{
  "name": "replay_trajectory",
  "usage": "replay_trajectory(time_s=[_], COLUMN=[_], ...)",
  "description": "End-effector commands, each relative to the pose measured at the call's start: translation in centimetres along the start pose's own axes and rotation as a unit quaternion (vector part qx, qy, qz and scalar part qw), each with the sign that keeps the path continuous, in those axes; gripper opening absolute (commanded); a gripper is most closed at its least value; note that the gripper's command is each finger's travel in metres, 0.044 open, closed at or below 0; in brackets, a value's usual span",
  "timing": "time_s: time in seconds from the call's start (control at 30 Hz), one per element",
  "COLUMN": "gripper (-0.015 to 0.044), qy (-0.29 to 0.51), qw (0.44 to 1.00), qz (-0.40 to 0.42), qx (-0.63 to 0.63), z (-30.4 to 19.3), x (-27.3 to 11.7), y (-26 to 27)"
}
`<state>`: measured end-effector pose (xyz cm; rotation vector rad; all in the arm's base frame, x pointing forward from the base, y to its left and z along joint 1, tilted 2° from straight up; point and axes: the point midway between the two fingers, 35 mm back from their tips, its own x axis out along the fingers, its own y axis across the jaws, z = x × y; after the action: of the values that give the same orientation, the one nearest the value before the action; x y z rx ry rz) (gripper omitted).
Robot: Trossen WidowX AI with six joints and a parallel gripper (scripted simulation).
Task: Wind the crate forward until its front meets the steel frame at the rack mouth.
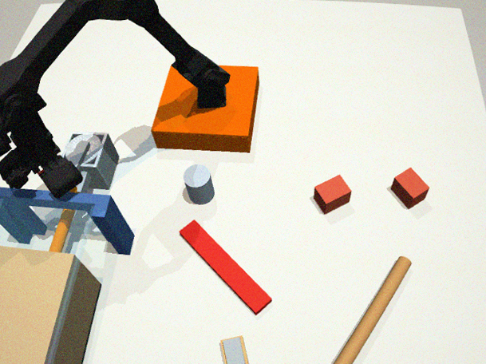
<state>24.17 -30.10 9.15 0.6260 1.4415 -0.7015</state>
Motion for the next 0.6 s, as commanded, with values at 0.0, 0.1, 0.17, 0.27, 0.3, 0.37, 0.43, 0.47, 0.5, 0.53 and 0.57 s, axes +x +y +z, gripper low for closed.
replay_trajectory(time_s=[0.0,0.1,0.17,0.27,0.3,0.37,0.43,0.47,0.5,0.53,0.57], gripper=[0.0,0.0,0.0,0.0,0.0,0.0,0.0,0.0,0.0,0.0,0.0], qy=[0.018,0.018,0.018,0.018,0.018,0.019,0.019,0.019,0.019,0.019,0.019], qw=[1.0,1.0,1.0,1.0,1.0,1.0,1.0,1.0,1.0,1.0,1.0], qz=[0.014,0.014,0.014,0.014,0.014,0.014,0.014,0.014,0.014,0.015,0.015], qx=[-0.01,-0.01,-0.01,-0.01,-0.01,-0.01,-0.01,-0.01,-0.01,-0.01,-0.01], z=[-1.5,-1.9,-2.1,-2.5,-2.6,-2.9,-3.2,-3.3,-3.4,-3.5,-3.7], x=[0.1,0.1,0.1,0.1,0.0,0.0,0.0,0.0,0.0,0.0,0.0], y=[1.8,2.1,2.3,2.6,2.7,2.8,3.0,3.0,3.1,3.2,3.3])
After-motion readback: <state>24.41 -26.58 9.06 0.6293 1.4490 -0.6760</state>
